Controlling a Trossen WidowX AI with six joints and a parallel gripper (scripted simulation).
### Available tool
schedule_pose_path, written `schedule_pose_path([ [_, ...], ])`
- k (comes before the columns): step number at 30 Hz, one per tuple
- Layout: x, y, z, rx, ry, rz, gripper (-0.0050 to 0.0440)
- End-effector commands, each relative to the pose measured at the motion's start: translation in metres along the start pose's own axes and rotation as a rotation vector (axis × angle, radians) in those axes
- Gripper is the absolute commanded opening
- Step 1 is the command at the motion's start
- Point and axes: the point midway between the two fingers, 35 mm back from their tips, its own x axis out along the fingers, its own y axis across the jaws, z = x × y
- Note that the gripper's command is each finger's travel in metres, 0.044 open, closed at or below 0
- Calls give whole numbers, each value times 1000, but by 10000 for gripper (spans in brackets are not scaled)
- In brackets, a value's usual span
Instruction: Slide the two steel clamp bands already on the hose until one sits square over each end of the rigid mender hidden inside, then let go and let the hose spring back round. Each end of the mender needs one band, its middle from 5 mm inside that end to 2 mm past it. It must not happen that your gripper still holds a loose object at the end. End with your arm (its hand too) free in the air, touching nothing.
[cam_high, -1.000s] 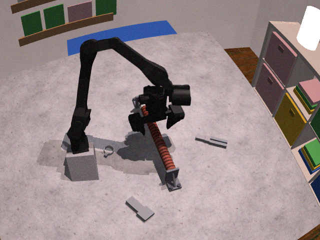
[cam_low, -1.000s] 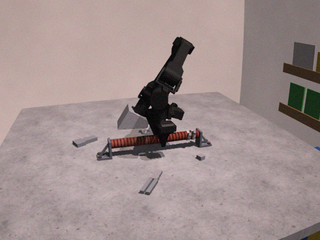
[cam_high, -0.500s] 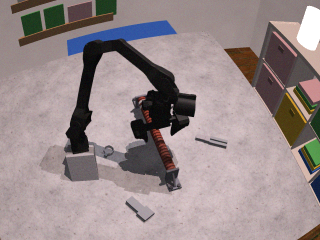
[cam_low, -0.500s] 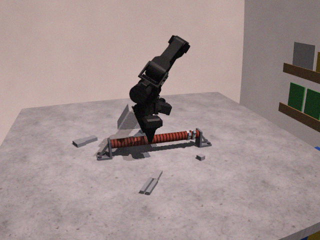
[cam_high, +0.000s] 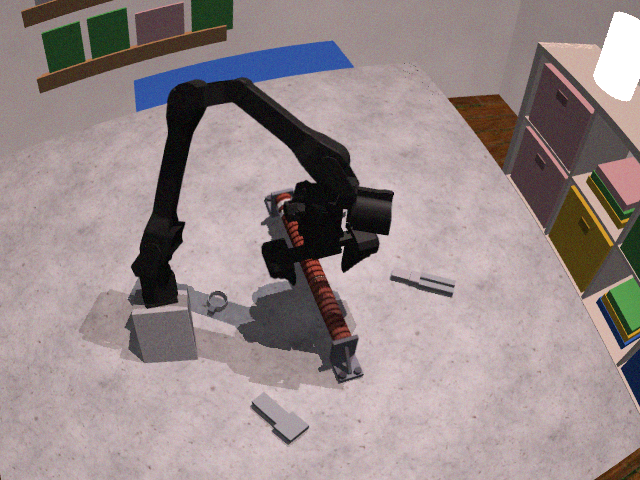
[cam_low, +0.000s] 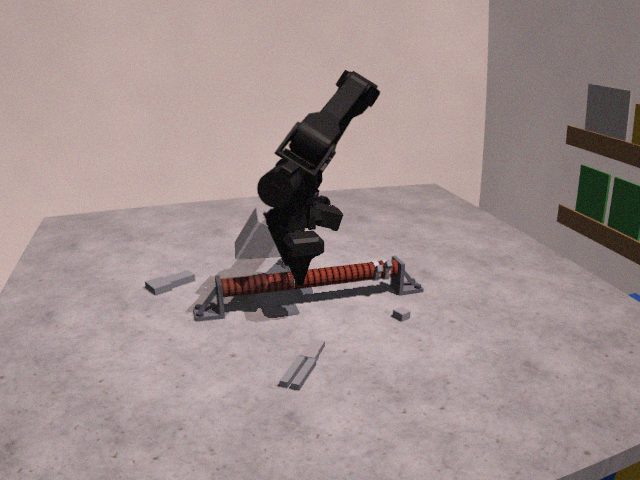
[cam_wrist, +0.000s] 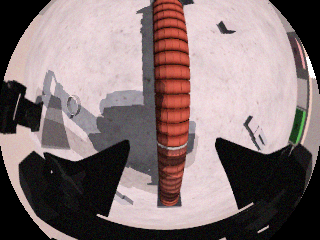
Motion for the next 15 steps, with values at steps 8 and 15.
schedule_pose_path([
  [8,-16,-13,27,304,19,-27,272],
  [15,-22,-22,54,570,16,-23,104],
])
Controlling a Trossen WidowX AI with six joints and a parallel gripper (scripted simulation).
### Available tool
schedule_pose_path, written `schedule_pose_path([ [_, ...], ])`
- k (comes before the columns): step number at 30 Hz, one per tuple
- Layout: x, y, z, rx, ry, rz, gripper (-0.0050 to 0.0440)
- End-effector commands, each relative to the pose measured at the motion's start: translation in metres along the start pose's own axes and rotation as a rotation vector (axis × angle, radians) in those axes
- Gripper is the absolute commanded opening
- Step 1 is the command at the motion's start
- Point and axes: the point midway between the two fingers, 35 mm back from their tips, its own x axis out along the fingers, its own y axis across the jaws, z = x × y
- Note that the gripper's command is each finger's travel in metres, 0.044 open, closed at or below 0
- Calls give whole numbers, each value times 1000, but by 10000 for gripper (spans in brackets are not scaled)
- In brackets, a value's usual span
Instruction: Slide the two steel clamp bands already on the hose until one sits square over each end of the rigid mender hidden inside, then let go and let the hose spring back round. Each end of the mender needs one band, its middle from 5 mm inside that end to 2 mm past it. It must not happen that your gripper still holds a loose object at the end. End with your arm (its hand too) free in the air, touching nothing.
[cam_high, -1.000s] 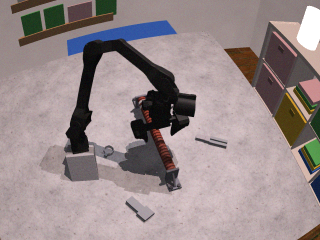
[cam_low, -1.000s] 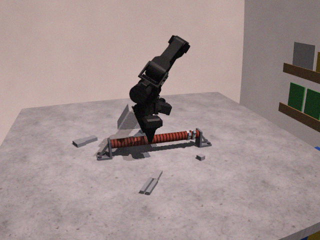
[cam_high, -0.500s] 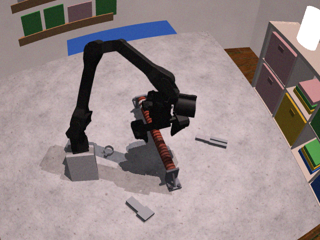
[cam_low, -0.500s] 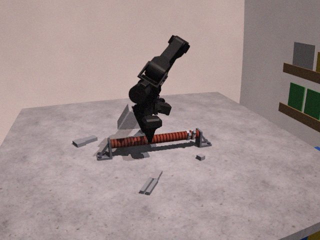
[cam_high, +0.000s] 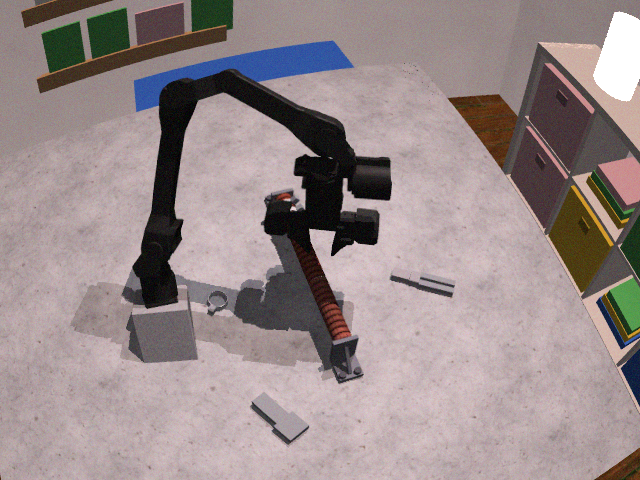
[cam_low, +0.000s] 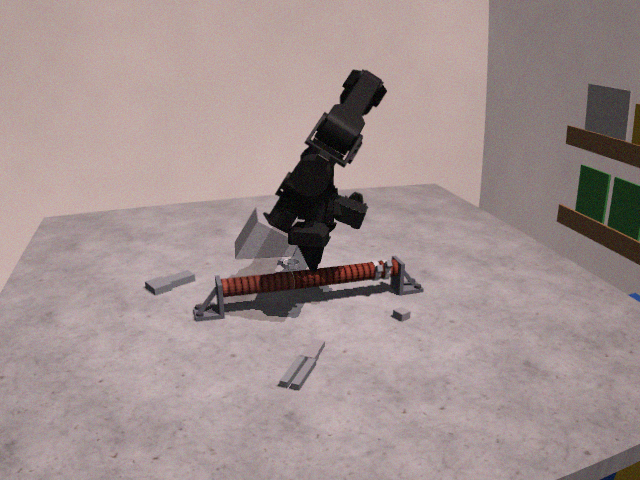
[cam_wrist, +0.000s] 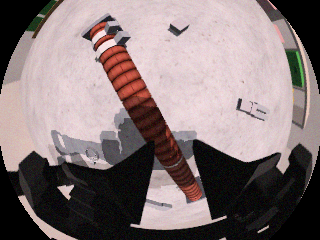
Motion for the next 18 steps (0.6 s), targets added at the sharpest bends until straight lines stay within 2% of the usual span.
schedule_pose_path([
  [1,-6,2,17,122,-3,-5,104],
  [3,-7,3,21,207,-3,-4,90],
  [18,-22,23,81,740,0,14,90],
])
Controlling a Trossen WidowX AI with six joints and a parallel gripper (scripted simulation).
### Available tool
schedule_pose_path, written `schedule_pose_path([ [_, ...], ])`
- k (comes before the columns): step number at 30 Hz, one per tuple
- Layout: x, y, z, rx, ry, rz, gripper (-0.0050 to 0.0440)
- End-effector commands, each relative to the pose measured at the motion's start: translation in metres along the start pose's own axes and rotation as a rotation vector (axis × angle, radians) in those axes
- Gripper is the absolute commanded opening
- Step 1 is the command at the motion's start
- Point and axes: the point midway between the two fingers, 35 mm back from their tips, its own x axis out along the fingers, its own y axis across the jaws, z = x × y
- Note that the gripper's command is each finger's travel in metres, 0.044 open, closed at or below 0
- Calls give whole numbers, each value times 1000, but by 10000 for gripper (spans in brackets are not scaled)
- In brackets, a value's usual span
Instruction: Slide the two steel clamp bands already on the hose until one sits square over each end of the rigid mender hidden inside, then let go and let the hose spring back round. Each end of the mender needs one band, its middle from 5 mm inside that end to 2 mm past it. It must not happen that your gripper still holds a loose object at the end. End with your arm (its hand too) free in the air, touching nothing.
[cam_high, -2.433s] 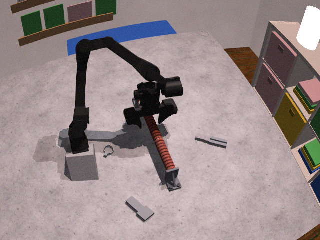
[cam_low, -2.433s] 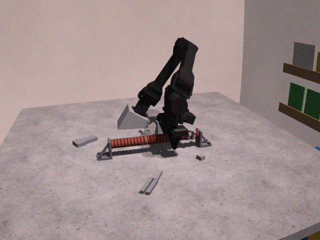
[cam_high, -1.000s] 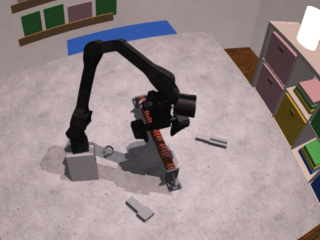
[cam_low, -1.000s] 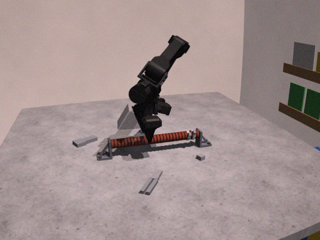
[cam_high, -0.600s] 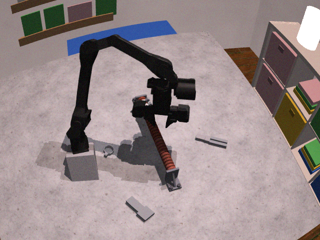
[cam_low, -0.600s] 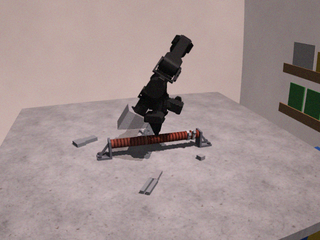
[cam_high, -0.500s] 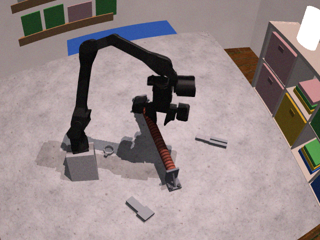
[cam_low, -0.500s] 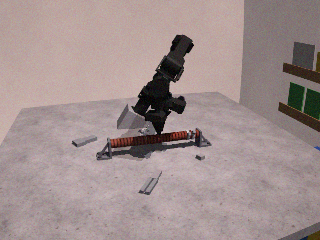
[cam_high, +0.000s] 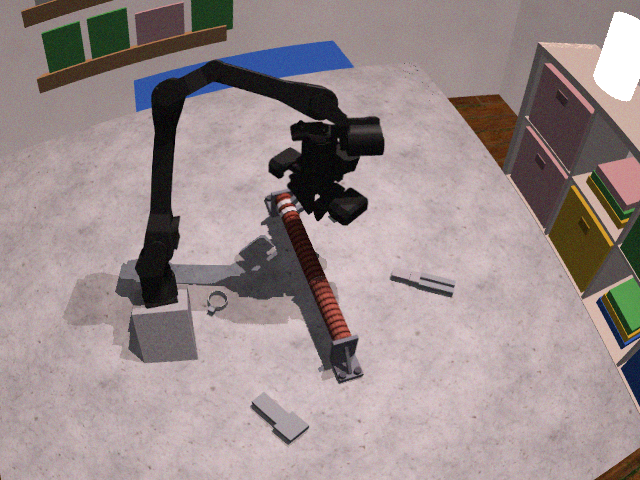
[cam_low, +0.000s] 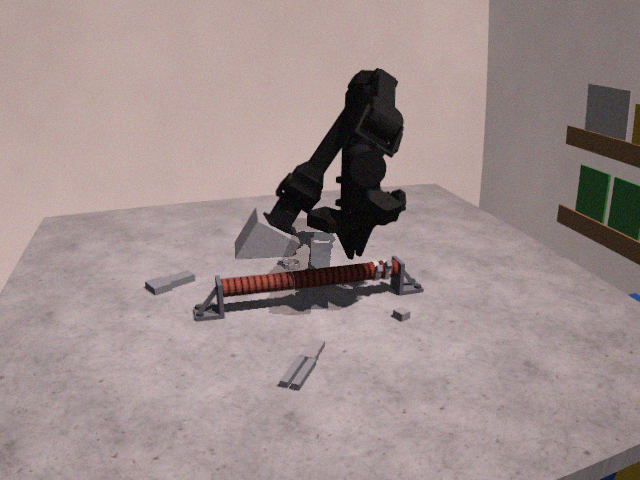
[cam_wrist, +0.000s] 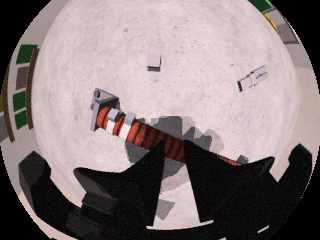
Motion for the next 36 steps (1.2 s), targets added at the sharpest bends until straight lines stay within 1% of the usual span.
schedule_pose_path([
  [1,-5,12,8,92,-7,2,90],
  [2,-6,16,10,178,-6,4,90],
  [5,-10,33,17,292,-3,10,90],
  [10,-14,46,23,472,0,15,90],
  [21,-13,47,23,474,0,15,90],
  [33,4,46,23,474,1,15,90],
  [36,6,46,24,474,1,15,90],
])
